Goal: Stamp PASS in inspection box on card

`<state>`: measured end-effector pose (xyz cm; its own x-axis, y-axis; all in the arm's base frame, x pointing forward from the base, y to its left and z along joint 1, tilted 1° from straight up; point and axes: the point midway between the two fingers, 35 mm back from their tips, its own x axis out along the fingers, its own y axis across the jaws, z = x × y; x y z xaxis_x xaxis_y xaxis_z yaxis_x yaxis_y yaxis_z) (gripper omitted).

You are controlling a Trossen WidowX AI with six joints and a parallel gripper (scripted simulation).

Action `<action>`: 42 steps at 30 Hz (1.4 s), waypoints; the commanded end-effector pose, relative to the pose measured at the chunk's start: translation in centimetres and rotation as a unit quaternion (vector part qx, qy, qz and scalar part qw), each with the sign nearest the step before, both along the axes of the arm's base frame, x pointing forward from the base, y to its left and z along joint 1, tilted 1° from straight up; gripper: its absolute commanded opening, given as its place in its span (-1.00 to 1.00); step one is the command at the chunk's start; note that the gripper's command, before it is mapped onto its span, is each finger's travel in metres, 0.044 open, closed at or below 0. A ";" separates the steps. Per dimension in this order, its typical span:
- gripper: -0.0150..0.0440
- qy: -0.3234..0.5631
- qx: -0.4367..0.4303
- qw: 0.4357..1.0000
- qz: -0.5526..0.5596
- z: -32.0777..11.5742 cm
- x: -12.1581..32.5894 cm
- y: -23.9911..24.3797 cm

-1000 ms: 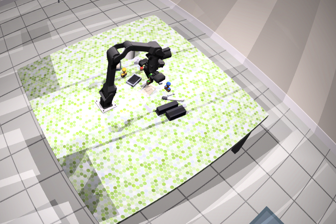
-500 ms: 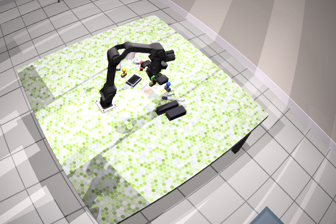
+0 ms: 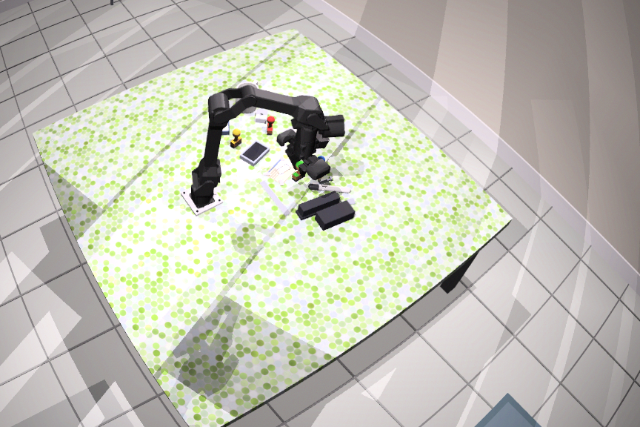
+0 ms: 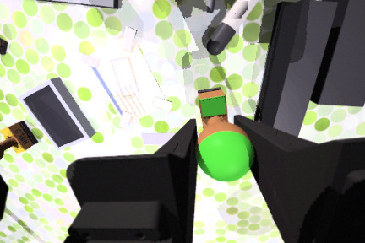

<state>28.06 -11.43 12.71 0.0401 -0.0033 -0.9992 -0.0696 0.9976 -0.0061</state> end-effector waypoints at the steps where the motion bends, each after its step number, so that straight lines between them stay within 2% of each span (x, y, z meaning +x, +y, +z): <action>1: -0.49 -0.001 0.002 1.000 0.005 -0.2 0.0 -0.1; 42: -0.49 -0.001 0.002 1.000 0.005 -6.8 0.2 -0.2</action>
<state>28.25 -11.70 6.29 0.0397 -0.0027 -0.9992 -0.0748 0.9972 -0.0056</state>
